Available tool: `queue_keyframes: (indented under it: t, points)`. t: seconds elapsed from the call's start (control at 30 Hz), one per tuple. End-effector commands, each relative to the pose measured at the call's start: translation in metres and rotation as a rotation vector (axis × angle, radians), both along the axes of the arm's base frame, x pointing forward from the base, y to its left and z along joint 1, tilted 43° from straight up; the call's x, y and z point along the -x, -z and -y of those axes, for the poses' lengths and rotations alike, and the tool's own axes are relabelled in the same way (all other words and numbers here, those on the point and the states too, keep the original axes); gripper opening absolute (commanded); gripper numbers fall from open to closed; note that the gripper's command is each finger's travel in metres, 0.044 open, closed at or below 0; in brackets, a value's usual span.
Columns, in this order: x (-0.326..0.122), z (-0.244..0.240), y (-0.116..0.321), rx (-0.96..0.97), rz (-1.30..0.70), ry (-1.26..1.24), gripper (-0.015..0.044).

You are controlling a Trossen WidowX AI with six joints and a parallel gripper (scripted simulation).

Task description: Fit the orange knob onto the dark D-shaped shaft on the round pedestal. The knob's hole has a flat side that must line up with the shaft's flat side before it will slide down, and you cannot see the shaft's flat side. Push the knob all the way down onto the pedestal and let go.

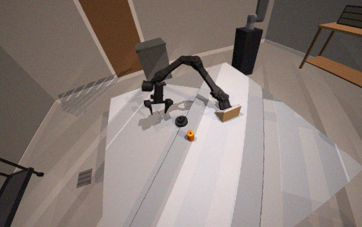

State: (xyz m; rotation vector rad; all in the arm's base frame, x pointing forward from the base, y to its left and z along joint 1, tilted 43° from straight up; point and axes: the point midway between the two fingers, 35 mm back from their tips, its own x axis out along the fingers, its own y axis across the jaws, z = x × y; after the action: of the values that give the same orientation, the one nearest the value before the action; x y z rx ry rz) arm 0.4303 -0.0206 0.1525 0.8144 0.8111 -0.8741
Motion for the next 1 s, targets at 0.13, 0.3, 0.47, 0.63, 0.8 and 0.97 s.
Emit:
queue_keyframes:
  t: [0.13, 0.3, 0.47, 0.63, 0.8, 0.97]
  points:
    - [0.047, -0.109, 0.07, 0.213, -0.409, -0.443, 0.044]
    - [0.1, -0.168, 0.103, 0.417, -0.676, -0.765, 0.044]
    - [0.15, -0.202, 0.118, 0.662, -0.922, -1.065, 0.044]
    - [0.156, -0.206, 0.119, 0.695, -0.953, -1.101, 0.044]
    - [0.154, -0.195, 0.133, 0.695, -0.952, -1.101, 0.044]
    - [0.152, -0.183, 0.145, 0.696, -0.952, -1.1, 0.044]
